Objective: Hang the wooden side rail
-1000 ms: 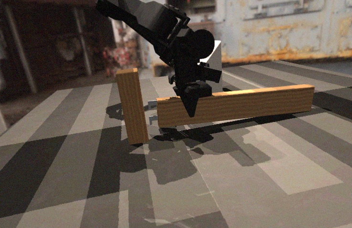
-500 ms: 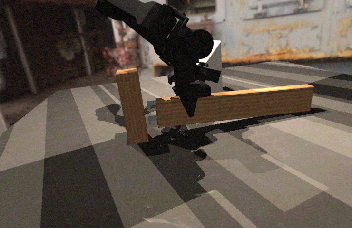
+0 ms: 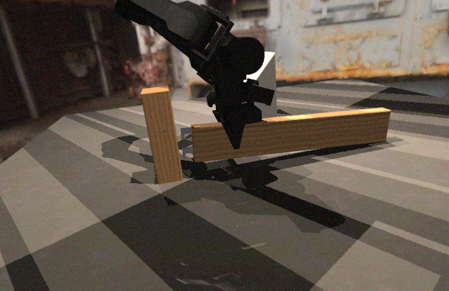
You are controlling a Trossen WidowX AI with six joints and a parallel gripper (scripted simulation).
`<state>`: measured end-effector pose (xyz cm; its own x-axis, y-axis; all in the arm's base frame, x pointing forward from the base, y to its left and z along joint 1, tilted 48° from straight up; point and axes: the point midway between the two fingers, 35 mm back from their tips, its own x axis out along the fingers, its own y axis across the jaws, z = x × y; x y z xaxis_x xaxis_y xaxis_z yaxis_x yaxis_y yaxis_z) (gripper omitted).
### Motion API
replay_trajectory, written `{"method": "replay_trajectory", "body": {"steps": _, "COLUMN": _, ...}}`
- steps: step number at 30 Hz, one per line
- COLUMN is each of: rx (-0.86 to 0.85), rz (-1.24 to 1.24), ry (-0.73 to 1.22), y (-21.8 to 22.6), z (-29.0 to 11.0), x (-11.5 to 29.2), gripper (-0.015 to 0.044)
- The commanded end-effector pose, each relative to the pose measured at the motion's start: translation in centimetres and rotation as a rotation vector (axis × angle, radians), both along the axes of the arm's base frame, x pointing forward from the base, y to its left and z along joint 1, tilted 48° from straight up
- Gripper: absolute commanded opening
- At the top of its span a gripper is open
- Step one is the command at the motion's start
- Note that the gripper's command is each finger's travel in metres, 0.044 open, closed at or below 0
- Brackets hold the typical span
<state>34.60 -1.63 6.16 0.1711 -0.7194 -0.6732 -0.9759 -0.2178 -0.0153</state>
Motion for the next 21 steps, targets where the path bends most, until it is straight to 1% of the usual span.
{"method": "replay_trajectory", "body": {"steps": 1, "rx": -0.001, "rz": 0.012, "ry": -0.004, "y": 0.23, "z": 0.37, "x": 0.15, "gripper": 0.0000}}
{"method": "replay_trajectory", "body": {"steps": 21, "rx": -0.002, "rz": 0.012, "ry": -0.004, "y": 0.00, "z": 0.49, "x": 0.01, "gripper": 0.0000}}
